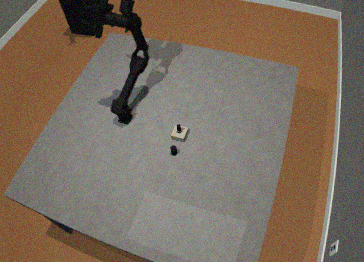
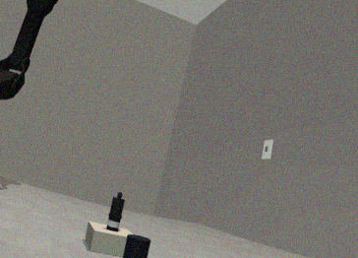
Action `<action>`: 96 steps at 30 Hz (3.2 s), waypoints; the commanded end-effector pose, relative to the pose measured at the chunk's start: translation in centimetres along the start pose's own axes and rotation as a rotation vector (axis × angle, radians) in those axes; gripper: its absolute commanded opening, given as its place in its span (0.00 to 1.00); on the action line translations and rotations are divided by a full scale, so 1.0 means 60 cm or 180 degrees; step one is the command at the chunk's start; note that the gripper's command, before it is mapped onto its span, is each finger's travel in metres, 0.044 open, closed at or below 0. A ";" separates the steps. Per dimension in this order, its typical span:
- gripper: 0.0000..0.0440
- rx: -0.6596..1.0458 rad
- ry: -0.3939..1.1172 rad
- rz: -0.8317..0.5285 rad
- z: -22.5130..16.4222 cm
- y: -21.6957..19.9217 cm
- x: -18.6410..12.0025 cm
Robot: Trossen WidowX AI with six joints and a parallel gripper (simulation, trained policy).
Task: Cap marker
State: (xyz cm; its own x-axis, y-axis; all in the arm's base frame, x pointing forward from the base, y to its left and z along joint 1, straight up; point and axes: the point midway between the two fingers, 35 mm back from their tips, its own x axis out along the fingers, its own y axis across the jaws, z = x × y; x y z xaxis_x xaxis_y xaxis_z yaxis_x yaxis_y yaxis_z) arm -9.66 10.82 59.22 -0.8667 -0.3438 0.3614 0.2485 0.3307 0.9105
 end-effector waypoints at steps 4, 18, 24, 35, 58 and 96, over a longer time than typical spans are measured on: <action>0.73 -0.0014 0.0240 -0.0135 -0.038 -0.019 0.024; 0.72 0.0003 0.0707 -0.0387 -0.106 -0.053 0.057; 0.72 0.0008 0.0902 -0.0503 -0.136 -0.069 0.067; 0.72 0.0010 0.1250 -0.0726 -0.192 -0.099 0.079; 0.72 -0.0028 0.1933 -0.1224 -0.312 -0.164 0.076; 0.72 -0.0234 0.2885 -0.2058 -0.489 -0.266 -0.007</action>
State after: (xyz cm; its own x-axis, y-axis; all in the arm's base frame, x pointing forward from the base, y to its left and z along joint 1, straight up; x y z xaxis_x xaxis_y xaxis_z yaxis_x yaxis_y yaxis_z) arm -1.34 -19.30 51.13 -0.2335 -0.9572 -0.1710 -0.0851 -0.1550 0.9842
